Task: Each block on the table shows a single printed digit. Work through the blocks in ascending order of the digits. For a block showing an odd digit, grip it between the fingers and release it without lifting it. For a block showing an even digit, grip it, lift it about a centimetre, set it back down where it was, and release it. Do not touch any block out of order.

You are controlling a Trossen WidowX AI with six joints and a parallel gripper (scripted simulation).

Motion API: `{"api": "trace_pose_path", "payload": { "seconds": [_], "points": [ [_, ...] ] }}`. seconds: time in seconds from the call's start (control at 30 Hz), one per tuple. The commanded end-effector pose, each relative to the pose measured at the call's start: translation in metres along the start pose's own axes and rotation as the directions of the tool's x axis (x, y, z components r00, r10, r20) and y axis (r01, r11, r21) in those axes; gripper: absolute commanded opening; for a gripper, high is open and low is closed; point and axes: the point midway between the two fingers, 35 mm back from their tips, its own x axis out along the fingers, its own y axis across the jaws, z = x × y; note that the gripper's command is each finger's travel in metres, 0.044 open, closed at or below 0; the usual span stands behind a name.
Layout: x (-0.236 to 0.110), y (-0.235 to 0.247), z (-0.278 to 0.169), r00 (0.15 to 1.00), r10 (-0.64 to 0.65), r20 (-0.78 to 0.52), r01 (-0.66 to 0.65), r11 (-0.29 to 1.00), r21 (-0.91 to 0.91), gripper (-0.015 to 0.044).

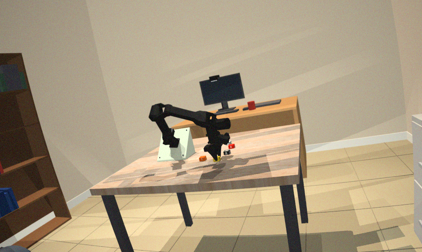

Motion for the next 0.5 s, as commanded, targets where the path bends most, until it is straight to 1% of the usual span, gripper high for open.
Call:
{"api": "trace_pose_path", "payload": {
  "seconds": [0.0,0.07,0.17,0.27,0.37,0.43,0.47],
  "points": [
    [0.0,0.0,0.0,1.0,-0.002,0.0,0.002,1.0,-0.005,0.0356],
    [0.0,0.0,0.0,1.0,-0.002,0.0,0.002,1.0,-0.005,0.04],
    [-0.003,0.0,0.0,1.0,-0.002,0.0,0.002,1.0,-0.005,0.04],
    [-0.033,0.0,0.0,1.0,-0.001,0.0,0.001,1.0,-0.005,0.04],
    [-0.036,0.0,0.0,1.0,-0.001,0.0,0.001,1.0,-0.005,0.04],
    [-0.046,0.001,0.001,1.0,0.001,0.0,-0.001,1.0,-0.005,0.0348],
    [-0.059,0.001,0.003,1.0,0.003,0.0,-0.003,1.0,-0.006,0.0321]
  ]
}}
